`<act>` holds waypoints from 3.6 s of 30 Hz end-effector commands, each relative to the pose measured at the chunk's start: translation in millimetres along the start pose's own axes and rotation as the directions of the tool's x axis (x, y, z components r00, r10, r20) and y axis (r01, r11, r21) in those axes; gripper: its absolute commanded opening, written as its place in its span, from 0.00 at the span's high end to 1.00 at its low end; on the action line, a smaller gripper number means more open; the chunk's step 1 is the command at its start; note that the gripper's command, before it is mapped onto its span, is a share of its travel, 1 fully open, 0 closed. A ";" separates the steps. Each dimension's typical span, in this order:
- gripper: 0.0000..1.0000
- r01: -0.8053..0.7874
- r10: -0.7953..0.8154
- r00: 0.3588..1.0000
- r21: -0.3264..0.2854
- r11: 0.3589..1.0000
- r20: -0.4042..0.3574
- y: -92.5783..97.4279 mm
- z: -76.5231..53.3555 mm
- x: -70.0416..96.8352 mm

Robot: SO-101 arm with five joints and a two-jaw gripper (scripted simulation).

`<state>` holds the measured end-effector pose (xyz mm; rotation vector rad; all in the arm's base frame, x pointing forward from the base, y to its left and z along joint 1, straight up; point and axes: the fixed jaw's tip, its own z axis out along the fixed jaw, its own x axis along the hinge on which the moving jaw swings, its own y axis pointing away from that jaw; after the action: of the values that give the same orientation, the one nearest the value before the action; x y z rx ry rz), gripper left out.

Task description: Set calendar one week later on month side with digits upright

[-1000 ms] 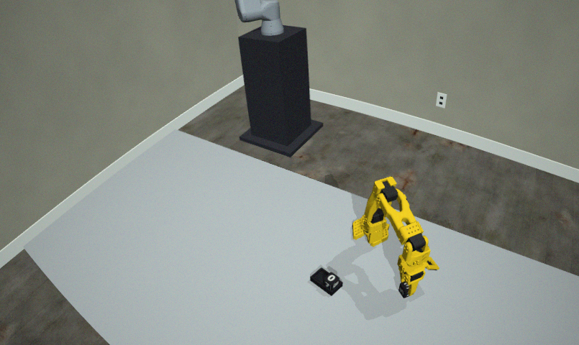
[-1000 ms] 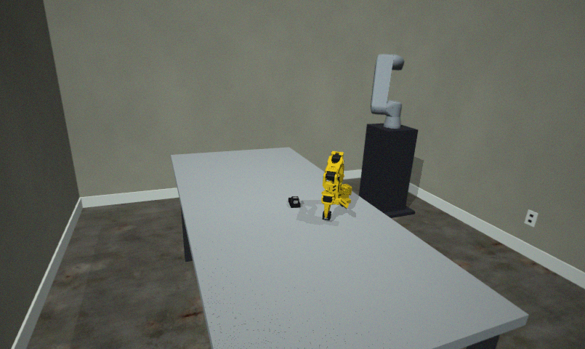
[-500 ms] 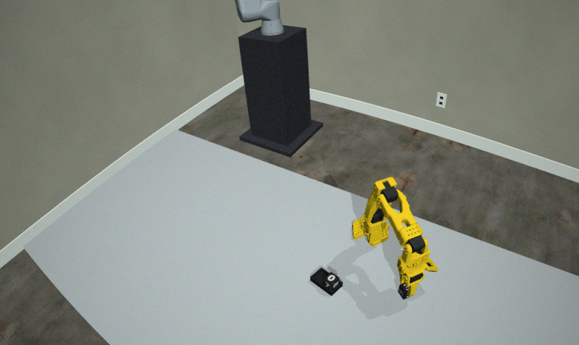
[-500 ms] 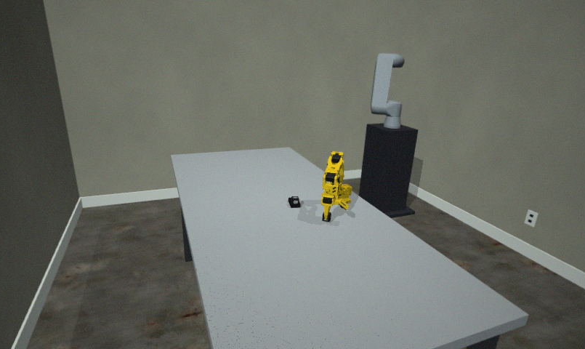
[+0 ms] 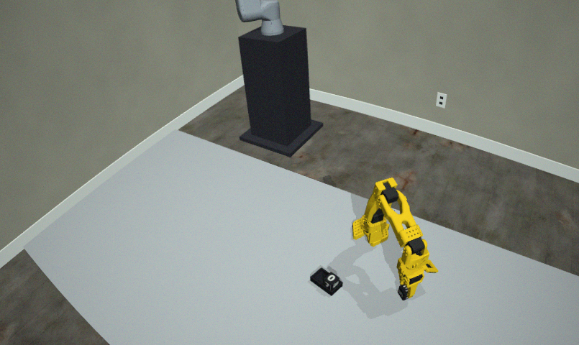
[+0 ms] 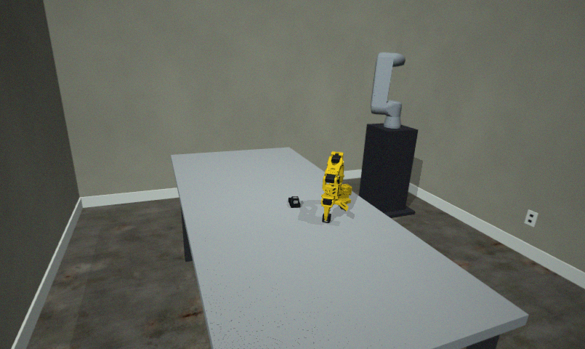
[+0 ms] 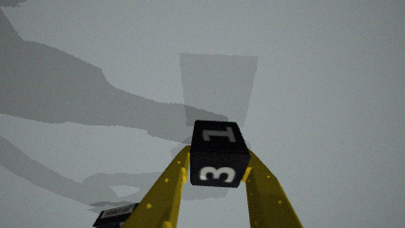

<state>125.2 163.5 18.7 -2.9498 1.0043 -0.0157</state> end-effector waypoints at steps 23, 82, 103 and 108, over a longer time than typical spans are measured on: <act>0.83 0.000 -0.001 1.000 0.033 0.999 0.002 -4.3 -2.7 -1.5; 0.64 0.000 -0.001 1.000 0.033 0.999 0.002 -3.5 -61.9 -1.4; 0.64 0.000 -0.001 1.000 0.033 0.999 0.002 -3.2 -63.0 -1.4; 0.64 0.000 -0.001 1.000 0.037 0.999 0.002 -3.4 -63.8 -1.4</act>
<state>122.6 160.2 69.8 -2.9780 1.0140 -0.0001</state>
